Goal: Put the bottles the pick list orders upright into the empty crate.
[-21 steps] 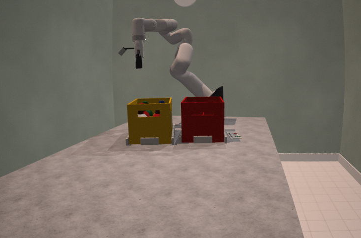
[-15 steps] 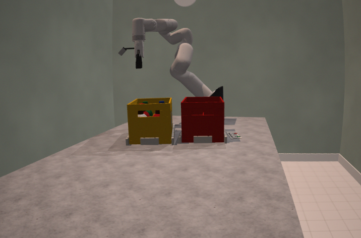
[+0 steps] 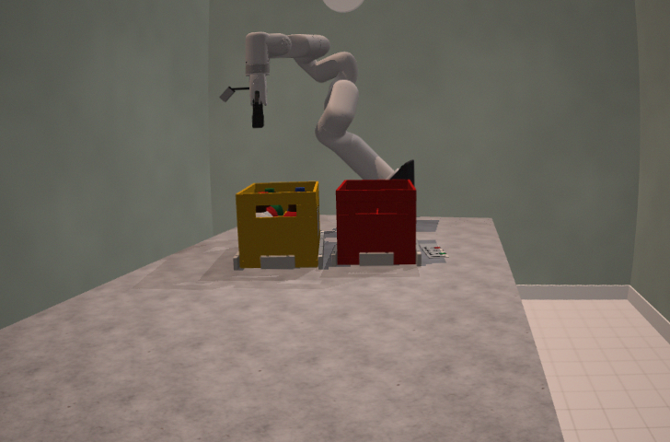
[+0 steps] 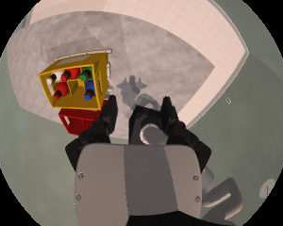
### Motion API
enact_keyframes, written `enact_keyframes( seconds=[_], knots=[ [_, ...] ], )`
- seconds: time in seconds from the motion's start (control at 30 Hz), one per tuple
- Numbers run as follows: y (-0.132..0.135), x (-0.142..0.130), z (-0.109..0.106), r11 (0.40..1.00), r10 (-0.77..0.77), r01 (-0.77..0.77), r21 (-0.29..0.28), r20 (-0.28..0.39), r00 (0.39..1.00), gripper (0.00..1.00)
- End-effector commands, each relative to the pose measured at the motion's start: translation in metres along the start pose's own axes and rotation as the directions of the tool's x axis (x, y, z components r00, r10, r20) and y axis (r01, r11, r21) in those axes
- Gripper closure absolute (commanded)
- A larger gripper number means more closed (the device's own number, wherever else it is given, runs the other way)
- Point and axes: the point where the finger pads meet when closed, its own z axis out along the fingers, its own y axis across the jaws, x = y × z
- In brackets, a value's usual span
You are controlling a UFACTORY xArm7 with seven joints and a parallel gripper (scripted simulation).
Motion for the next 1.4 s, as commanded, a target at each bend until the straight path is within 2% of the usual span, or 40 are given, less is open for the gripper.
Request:
enact_keyframes(
  seconds=[0.0,0.17,0.2,0.23,0.4,0.47,0.57,0.63,0.77,0.83,0.97,1.03,1.17,1.23,1.37],
  knots=[
    [0.001,0.001,-0.022,1.0,0.001,-0.001,0.004,-0.005,1.0,0.35],
    [-0.001,-0.004,-0.029,0.999,-0.033,0.033,0.006,-0.006,0.999,0.35],
    [-0.006,-0.002,-0.031,0.999,-0.035,0.035,0.039,0.001,0.999,0.35],
    [-0.01,0.0,-0.032,0.998,-0.035,0.035,0.043,0.002,0.999,0.35],
    [-0.019,0.003,-0.035,0.998,-0.035,0.035,0.043,0.002,0.999,0.35],
    [-0.028,0.003,-0.039,0.995,-0.071,0.07,0.075,0.014,0.997,0.35],
    [-0.039,0.003,-0.044,0.995,-0.071,0.07,0.075,0.014,0.997,0.35],
    [-0.048,0.002,-0.048,0.989,-0.107,0.104,0.105,0.026,0.994,0.35],
    [-0.059,0.001,-0.053,0.989,-0.107,0.104,0.105,0.026,0.994,0.35],
    [-0.068,0.0,-0.057,0.982,-0.143,0.137,0.133,0.037,0.989,0.35],
    [-0.077,-0.002,-0.061,0.982,-0.143,0.137,0.133,0.037,0.989,0.35],
    [-0.086,-0.004,-0.064,0.973,-0.179,0.169,0.159,0.048,0.983,0.35],
    [-0.101,-0.008,-0.07,0.973,-0.179,0.169,0.159,0.048,0.983,0.35],
    [-0.11,-0.011,-0.074,0.963,-0.214,0.2,0.183,0.058,0.975,0.35],
    [-0.123,-0.015,-0.079,0.963,-0.214,0.2,0.183,0.058,0.975,0.35]
  ],
)
